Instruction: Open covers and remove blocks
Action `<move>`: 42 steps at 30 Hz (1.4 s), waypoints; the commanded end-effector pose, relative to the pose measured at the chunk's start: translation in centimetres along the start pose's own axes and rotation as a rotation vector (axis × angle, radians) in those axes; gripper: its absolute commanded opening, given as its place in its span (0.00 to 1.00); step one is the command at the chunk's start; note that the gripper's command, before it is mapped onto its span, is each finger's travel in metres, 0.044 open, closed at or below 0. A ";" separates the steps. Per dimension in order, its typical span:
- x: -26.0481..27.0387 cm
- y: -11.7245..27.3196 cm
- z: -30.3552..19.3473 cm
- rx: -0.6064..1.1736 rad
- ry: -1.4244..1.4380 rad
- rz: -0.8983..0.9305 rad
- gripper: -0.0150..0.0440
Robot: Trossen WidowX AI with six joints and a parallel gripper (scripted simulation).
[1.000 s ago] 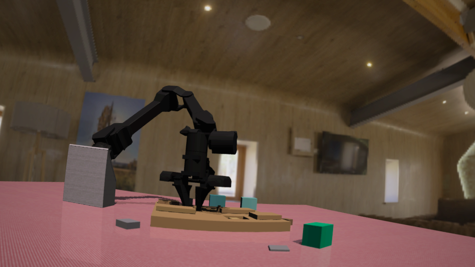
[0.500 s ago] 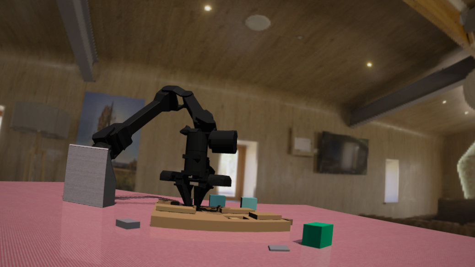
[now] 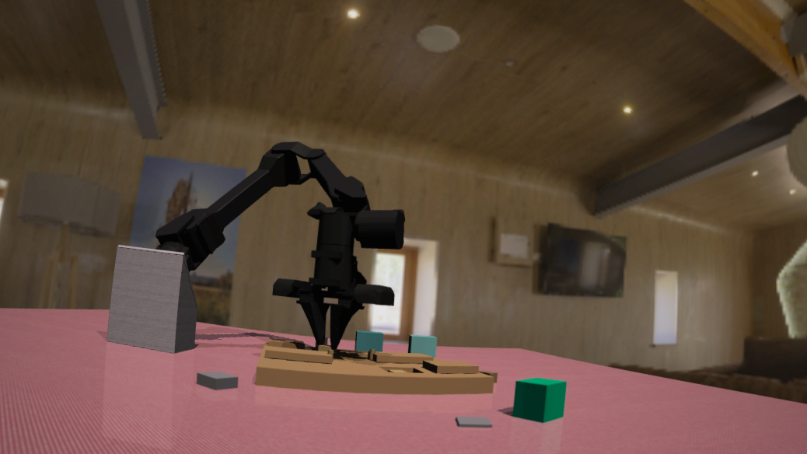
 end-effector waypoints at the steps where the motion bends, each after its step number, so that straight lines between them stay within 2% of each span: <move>1: 0.0 0.5 0.0 0.003 0.005 0.000 0.39; 17: 0.0 2.4 0.0 0.003 0.004 0.002 0.39; 36: 0.0 7.2 0.0 0.005 0.003 0.002 0.39; 42: 1.2 7.4 1.3 0.010 0.002 -0.002 0.39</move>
Point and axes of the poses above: the point midway between the two fingers, 35 mm back from their tips, its own y axis back along the fingers, its own x axis across the jaws, z = x × y, the point moved 2 cm from there along y, back along the fingers, and after that the axes turned 10 degrees about -y, right-handed, at the moved point
